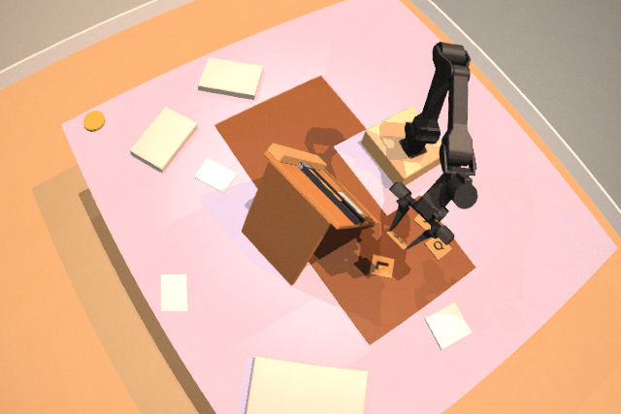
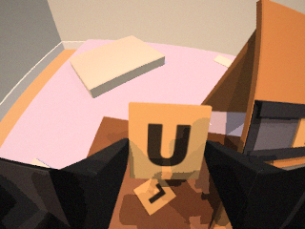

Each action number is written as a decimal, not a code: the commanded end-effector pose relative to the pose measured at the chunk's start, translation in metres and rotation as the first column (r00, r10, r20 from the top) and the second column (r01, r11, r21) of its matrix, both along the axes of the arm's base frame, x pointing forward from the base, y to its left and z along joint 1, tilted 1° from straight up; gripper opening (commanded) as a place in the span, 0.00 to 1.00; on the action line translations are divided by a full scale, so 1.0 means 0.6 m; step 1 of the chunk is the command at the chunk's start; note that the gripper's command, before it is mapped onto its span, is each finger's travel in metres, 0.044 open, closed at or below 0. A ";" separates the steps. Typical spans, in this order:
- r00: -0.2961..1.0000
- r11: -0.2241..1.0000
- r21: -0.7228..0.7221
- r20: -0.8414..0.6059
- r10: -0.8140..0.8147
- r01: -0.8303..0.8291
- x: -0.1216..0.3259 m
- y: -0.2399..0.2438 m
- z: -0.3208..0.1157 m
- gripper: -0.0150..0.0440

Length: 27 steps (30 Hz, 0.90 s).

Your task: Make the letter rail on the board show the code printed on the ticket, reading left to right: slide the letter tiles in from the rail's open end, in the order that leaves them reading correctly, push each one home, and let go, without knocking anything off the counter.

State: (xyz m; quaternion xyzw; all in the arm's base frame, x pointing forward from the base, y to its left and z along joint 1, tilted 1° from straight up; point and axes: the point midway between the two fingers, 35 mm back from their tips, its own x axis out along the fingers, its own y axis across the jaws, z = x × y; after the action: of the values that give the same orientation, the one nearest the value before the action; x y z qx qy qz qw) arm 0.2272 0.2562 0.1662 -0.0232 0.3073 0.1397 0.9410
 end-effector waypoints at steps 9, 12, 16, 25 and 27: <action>1.000 1.000 -0.011 -0.002 0.001 -0.001 0.041 0.008 -0.036 0.25; 1.000 1.000 -0.011 -0.002 0.001 -0.001 0.042 0.008 -0.037 0.25; 1.000 1.000 -0.011 -0.002 0.001 -0.001 0.041 0.007 -0.036 0.25; 1.000 1.000 -0.012 -0.002 0.001 -0.001 0.042 0.000 -0.035 0.25; 1.000 1.000 -0.012 -0.002 0.001 -0.001 0.043 -0.003 -0.035 0.25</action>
State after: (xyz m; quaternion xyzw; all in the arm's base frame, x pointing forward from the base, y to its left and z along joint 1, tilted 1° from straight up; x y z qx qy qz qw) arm 0.2522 0.2567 0.1458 -0.0273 0.3087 0.1372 0.9408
